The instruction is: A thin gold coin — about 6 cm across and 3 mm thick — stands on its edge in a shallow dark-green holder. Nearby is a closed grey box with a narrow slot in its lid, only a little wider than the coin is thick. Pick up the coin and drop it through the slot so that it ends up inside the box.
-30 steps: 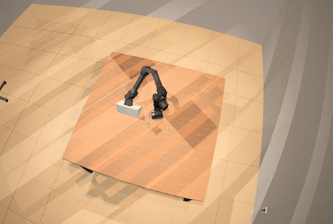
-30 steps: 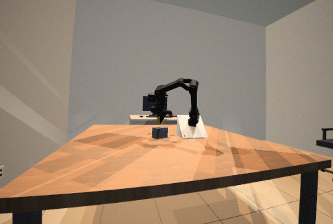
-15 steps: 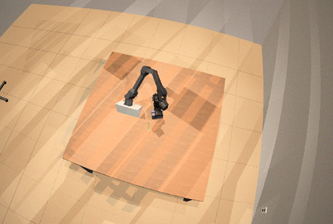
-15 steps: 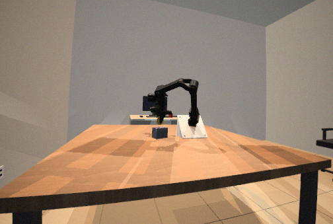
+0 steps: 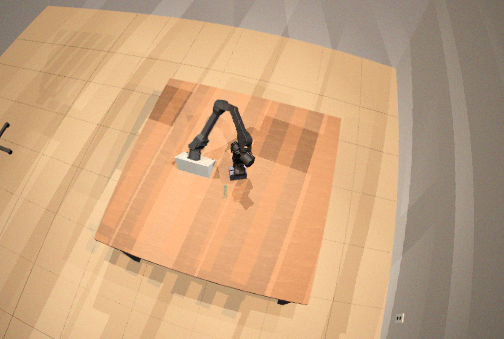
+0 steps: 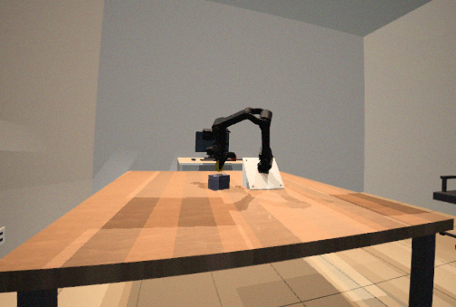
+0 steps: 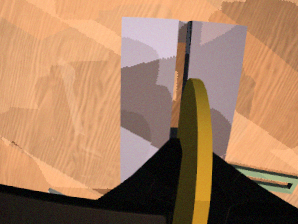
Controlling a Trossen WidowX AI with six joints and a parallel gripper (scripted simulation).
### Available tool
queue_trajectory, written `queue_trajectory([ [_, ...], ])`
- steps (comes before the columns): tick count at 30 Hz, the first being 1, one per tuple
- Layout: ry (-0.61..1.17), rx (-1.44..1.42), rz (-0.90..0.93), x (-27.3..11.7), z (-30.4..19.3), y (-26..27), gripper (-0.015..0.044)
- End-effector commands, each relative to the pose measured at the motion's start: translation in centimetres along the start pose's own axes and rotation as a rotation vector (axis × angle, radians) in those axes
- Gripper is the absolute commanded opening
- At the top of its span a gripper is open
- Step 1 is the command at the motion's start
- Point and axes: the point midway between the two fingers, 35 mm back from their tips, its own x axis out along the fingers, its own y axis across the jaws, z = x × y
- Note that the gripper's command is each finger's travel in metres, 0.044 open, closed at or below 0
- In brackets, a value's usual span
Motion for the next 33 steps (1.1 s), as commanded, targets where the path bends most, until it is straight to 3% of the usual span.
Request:
queue_trajectory([
  [1, -0.002, 0.006, 0.007, 0.28, -0.11, 0.09, 0.0],
  [33, -0.002, 0.004, 0.008, 1.11, -0.04, 0.14, 0.0],
])
